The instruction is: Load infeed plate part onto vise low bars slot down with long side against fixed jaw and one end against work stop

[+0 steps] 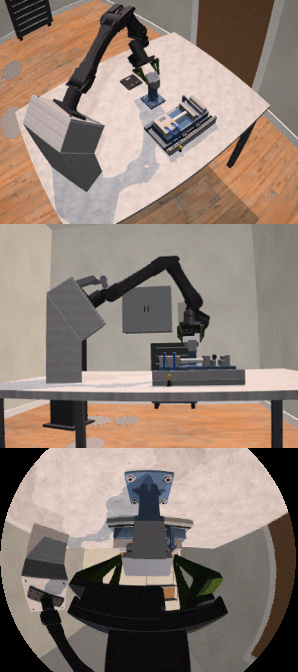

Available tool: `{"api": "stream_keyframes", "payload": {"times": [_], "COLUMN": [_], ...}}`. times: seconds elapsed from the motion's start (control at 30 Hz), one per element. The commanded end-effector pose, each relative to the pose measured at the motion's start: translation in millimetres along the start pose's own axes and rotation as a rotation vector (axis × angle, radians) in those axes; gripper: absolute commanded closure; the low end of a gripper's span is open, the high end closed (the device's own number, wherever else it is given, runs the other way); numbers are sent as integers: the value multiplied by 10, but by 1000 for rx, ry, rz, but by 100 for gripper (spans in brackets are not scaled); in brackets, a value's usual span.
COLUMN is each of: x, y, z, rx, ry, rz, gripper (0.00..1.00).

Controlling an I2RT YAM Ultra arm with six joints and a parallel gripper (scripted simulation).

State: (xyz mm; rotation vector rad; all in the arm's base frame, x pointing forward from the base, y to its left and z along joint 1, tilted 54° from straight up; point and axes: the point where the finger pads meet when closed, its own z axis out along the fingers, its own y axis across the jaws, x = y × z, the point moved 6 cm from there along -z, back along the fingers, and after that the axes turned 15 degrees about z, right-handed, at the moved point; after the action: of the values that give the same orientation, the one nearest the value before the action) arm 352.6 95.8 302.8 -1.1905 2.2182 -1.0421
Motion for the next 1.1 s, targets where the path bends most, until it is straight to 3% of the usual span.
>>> {"api": "stream_keyframes", "payload": {"times": [0.0, 0.73, 1.07], "x": [31, -2, 57], "y": [-116, 40, -19], "z": [-69, 38, 2], "rx": [23, 6, 5], "ry": [-9, 8, -24], "rz": [26, 1, 16], "gripper": [19, 19, 19]}}
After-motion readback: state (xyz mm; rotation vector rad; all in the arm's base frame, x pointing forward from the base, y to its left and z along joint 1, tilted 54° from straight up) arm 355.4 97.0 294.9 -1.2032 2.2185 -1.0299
